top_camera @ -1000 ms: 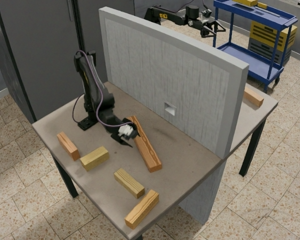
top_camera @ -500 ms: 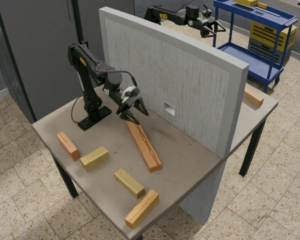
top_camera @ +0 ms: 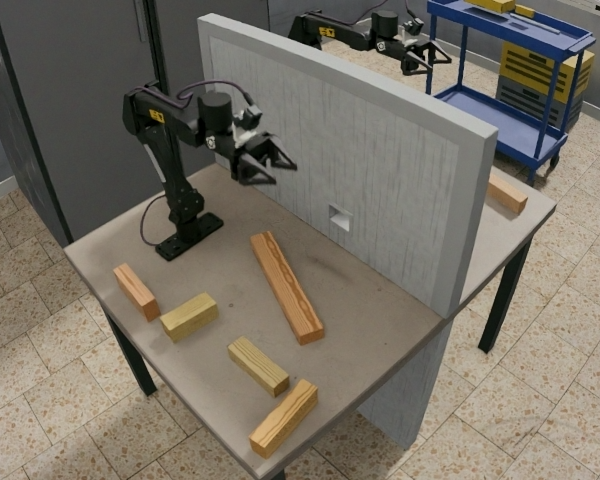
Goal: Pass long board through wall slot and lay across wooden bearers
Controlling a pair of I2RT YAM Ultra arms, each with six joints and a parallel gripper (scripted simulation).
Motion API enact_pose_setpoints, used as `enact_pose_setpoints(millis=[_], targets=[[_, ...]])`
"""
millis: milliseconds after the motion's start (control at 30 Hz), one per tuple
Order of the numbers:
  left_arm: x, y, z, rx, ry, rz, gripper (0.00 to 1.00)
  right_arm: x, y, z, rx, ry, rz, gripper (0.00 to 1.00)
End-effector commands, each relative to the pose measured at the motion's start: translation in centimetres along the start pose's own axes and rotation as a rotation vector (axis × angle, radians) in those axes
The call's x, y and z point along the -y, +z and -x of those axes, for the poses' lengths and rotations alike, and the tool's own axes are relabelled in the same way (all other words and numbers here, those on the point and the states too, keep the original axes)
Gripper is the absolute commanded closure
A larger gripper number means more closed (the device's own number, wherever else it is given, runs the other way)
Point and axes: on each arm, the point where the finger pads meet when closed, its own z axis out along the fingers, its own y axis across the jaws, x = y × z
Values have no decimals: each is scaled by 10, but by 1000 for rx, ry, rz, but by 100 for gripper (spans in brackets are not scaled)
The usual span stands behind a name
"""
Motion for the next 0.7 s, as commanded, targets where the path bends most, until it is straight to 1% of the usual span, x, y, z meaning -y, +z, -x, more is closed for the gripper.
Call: enact_pose_setpoints(millis=[0, 33, 100, 167, 233, 300, 367, 400, 433, 533, 567, 600, 633, 667], targets=[[0, -7, 16, 51, -3, 4, 0, 9, -2, 16, 28, -2, -34, 42], [0, -7, 16, 51, -3, 4, 0, 8, -16, 41, 100, -13, -29, 42], [0, -7, 16, 51, -3, 4, 0, 10, -21, 55, 140, -13, -39, 42], [0, -7, 16, 51, -3, 4, 0, 10, -19, 50, 130, -11, -40, 42], [0, -7, 16, 51, -3, 4, 0, 12, -12, 46, 120, -2, -44, 42], [0, -7, 16, 51, -3, 4, 0, 13, -3, 36, 89, 8, -47, 42], [0, -7, 16, 51, -3, 4, 0, 8, -10, 43, 110, 8, -36, 42], [0, -7, 16, 51, -3, 4, 0, 9, -5, 40, 101, 10, -39, 42], [0, -7, 16, 51, -3, 4, 0, 9, -11, 47, 120, 9, -39, 42], [0, -7, 16, 51, -3, 4, 0, 9, -11, 47, 121, 9, -39, 42], [0, -7, 16, 51, -3, 4, 0, 10, -8, 34, 89, 6, -42, 42], [0, -7, 16, 51, -3, 4, 0, 10, -5, 39, 97, 10, -42, 42], [0, -7, 16, 51, -3, 4, 0, 10, -10, 44, 110, 10, -42, 42], [0, -7, 16, 51, -3, 4, 0, 11, -3, 19, 48, 11, -45, 42]])
